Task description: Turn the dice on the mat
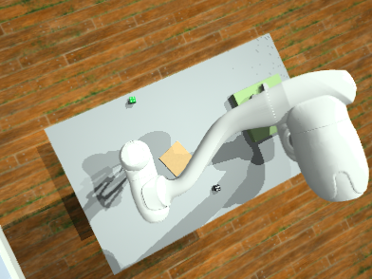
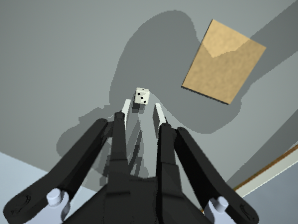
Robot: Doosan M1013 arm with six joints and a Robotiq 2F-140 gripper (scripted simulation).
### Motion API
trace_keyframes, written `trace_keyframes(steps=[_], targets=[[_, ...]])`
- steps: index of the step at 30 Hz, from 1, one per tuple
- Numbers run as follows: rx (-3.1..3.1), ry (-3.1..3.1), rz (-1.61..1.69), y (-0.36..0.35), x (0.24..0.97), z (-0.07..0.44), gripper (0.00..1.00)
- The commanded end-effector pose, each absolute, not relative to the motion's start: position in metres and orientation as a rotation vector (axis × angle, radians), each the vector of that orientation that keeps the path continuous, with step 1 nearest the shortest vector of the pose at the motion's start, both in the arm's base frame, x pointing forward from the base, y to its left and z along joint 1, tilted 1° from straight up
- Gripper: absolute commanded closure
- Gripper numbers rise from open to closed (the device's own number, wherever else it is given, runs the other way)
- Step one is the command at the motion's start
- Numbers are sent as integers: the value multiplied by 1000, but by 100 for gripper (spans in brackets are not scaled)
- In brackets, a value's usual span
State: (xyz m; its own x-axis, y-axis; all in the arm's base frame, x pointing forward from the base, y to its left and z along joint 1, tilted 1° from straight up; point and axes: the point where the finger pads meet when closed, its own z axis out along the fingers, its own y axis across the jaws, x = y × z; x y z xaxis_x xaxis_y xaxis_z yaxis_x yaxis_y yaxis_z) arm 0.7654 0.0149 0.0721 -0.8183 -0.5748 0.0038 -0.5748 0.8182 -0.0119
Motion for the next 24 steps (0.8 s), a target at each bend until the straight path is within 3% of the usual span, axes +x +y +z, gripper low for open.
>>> trace_keyframes(steps=[1,24], targets=[[947,-2996,19,15,765,70,65],[947,-2996,19,14,766,40,65]])
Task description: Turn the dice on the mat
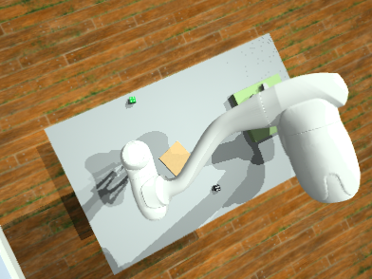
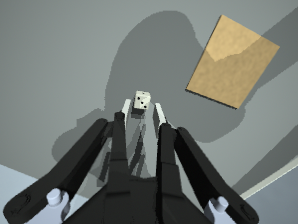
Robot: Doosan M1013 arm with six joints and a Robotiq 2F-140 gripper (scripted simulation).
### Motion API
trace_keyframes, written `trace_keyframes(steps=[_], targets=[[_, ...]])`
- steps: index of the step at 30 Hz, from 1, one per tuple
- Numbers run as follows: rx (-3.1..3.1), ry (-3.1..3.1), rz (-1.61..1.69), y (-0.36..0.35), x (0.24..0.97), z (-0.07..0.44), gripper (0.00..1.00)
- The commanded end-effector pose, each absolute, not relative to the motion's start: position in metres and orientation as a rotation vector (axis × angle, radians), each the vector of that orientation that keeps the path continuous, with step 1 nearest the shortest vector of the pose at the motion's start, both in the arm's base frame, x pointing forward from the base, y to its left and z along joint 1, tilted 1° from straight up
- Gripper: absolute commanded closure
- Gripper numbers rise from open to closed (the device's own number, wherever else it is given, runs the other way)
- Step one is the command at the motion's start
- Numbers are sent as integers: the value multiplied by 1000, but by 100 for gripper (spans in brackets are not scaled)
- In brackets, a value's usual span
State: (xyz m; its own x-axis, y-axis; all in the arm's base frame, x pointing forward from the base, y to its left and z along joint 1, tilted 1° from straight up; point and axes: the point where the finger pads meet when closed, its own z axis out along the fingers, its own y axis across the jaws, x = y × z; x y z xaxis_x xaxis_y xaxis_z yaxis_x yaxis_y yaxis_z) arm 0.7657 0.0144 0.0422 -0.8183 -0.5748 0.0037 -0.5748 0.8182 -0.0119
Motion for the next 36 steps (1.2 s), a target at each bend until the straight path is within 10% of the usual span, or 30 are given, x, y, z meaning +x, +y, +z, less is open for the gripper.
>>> trace_keyframes(steps=[1,36], targets=[[-947,2995,-19,14,766,40,65],[-947,2995,-19,14,766,23,65]])
